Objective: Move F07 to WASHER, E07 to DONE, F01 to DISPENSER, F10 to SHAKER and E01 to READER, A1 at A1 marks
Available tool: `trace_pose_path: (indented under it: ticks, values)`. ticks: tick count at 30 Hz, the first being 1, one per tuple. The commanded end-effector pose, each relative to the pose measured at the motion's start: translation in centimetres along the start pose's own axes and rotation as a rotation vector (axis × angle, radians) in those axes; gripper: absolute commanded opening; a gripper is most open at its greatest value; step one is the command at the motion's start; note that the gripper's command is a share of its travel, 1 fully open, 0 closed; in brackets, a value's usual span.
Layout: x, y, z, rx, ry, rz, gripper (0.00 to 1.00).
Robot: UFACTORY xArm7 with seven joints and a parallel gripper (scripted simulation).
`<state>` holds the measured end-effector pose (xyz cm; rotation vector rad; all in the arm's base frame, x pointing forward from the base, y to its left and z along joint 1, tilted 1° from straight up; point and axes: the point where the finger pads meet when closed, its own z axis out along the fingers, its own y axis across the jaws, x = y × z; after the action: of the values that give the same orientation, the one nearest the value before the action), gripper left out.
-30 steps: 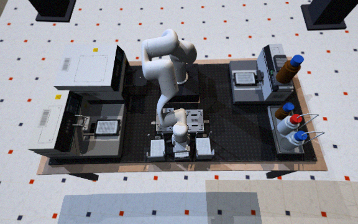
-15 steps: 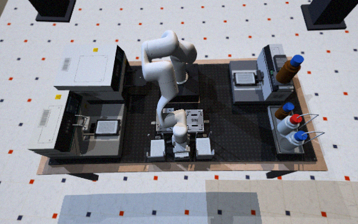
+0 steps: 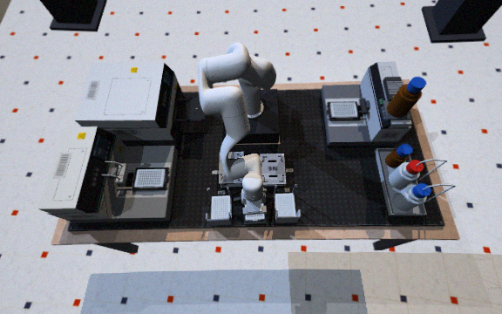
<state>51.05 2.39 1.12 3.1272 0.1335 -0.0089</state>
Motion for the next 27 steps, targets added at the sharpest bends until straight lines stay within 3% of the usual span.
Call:
trace_pose_path:
  ticks: [1, 11, 27]
  values:
    - [0.2, 0.0, 0.3, -0.001, 0.005, 0.000, 1.00]
    - [0.2, 0.0, 1.3, 0.000, 0.005, 0.000, 1.00]
    - [0.2, 0.0, 1.3, -0.001, 0.005, 0.000, 1.00]
